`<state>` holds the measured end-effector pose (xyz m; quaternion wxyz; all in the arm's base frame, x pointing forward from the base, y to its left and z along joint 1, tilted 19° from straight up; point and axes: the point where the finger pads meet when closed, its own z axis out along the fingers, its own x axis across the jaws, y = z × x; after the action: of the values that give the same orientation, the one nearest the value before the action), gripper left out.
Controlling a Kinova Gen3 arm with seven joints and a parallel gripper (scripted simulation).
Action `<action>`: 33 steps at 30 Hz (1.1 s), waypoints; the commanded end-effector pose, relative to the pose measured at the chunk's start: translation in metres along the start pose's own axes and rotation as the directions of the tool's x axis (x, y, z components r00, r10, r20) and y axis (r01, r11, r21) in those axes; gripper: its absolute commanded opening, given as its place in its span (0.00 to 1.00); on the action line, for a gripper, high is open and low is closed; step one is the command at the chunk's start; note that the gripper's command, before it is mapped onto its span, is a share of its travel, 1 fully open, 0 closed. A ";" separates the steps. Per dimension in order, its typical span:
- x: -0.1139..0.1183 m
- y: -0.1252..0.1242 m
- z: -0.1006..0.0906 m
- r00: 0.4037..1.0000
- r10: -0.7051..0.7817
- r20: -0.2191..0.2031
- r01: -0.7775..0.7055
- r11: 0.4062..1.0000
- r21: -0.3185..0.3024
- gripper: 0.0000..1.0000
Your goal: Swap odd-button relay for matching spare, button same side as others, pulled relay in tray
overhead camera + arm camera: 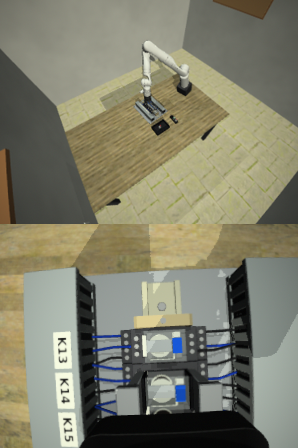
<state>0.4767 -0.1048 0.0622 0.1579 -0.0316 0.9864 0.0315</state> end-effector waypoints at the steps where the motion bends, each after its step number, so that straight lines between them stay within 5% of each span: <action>1: 0.000 0.000 -0.001 1.000 0.000 0.001 0.000 1.000 0.001 0.00; 33: 0.000 -0.001 0.002 1.000 0.000 0.001 0.000 1.000 0.001 0.00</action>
<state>0.4776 -0.1055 0.0602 0.1582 -0.0311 0.9864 0.0310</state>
